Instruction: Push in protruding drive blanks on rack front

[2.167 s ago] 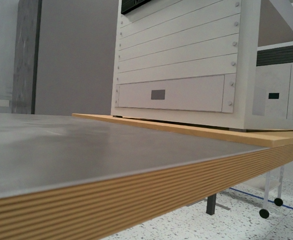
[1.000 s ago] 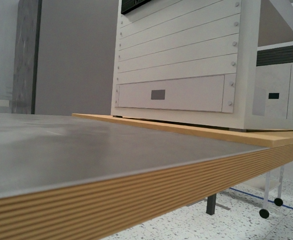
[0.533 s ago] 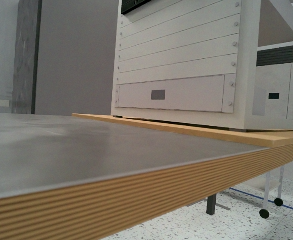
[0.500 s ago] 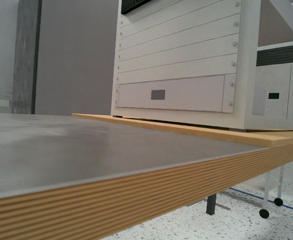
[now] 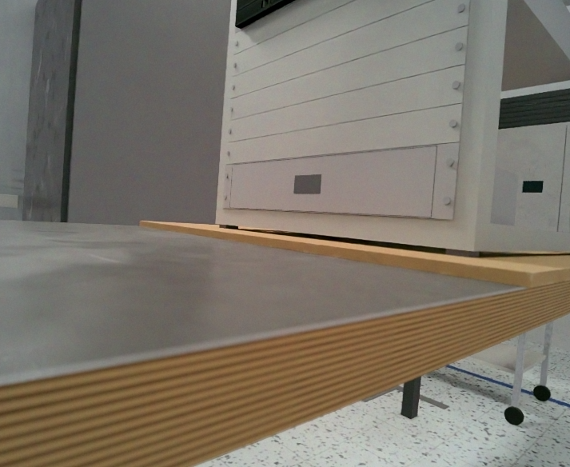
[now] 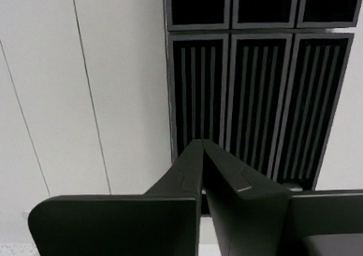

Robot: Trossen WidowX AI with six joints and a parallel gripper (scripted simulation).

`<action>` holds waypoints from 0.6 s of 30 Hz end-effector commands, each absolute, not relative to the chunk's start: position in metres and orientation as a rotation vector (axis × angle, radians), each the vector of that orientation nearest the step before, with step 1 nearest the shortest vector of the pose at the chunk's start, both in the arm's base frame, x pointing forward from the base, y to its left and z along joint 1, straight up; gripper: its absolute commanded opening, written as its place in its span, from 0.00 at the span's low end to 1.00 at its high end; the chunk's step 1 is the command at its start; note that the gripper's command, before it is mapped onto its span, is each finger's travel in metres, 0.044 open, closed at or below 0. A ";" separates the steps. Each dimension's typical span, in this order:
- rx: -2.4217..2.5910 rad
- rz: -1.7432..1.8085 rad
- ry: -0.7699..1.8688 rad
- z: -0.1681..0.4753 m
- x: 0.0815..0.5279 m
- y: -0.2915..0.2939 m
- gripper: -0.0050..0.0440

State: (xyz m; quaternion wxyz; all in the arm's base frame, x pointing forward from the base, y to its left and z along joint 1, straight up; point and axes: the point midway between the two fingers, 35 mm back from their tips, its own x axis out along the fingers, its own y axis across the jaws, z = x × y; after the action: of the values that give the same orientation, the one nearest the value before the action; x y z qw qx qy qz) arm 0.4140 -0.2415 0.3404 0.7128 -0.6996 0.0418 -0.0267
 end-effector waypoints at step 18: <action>-1.567 -0.074 0.077 0.351 0.419 -0.241 0.00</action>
State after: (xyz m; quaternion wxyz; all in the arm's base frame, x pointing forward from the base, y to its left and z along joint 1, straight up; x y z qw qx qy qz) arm 0.4174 -0.2418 0.3403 0.7128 -0.6996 0.0417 -0.0267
